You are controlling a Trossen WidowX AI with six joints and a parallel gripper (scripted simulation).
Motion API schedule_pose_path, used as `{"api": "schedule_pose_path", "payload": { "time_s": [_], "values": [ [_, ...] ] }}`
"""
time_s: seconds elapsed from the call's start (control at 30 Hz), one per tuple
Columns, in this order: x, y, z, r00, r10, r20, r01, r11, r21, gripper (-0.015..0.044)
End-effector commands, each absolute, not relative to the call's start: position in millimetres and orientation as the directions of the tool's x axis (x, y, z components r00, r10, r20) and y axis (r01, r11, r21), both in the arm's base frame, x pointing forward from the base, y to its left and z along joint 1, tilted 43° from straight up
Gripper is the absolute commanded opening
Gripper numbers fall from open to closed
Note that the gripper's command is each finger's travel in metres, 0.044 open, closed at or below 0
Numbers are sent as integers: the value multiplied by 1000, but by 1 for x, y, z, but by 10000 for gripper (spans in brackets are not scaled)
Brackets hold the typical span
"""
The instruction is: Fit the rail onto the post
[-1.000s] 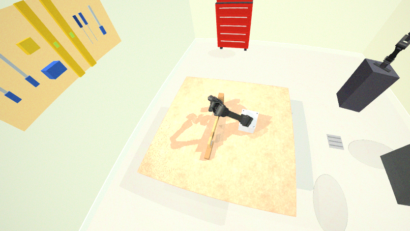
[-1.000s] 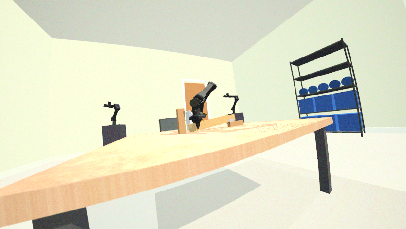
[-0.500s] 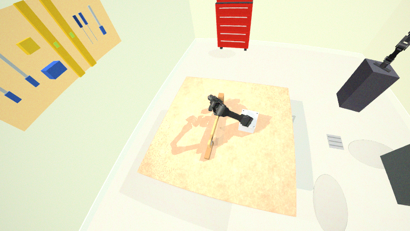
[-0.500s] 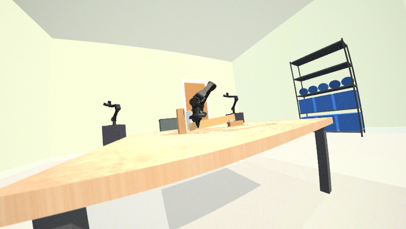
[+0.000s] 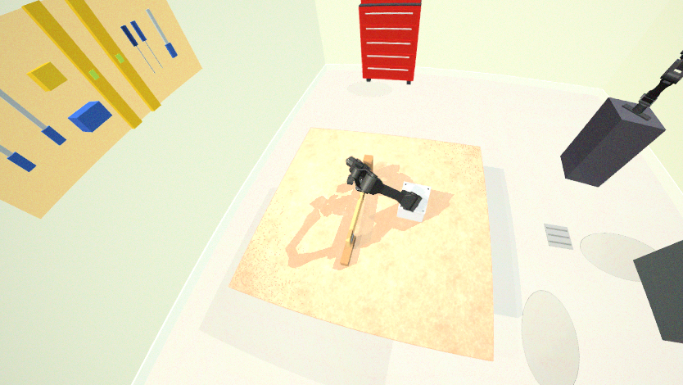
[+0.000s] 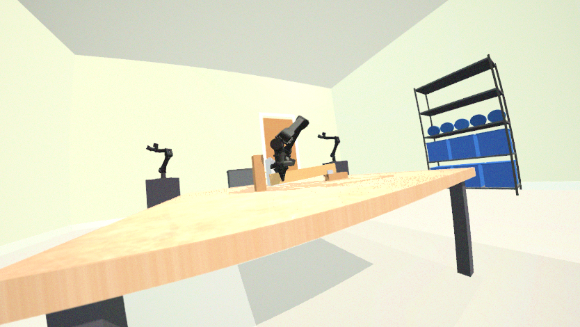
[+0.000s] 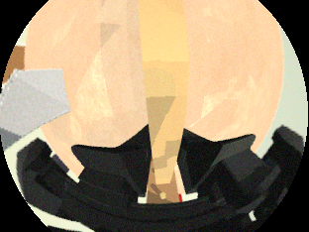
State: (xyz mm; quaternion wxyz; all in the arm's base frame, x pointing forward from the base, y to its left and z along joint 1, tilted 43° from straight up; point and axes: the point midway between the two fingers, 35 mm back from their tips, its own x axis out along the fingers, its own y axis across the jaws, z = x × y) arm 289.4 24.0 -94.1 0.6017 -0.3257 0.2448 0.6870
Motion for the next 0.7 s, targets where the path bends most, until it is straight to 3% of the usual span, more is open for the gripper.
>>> {"api": "schedule_pose_path", "payload": {
  "time_s": [0.0,0.67],
  "values": [
    [292,21,-91,-55,672,-739,-987,-149,-63,0],
    [292,14,-84,-55,672,-739,-987,-149,-63,0]
  ]
}}
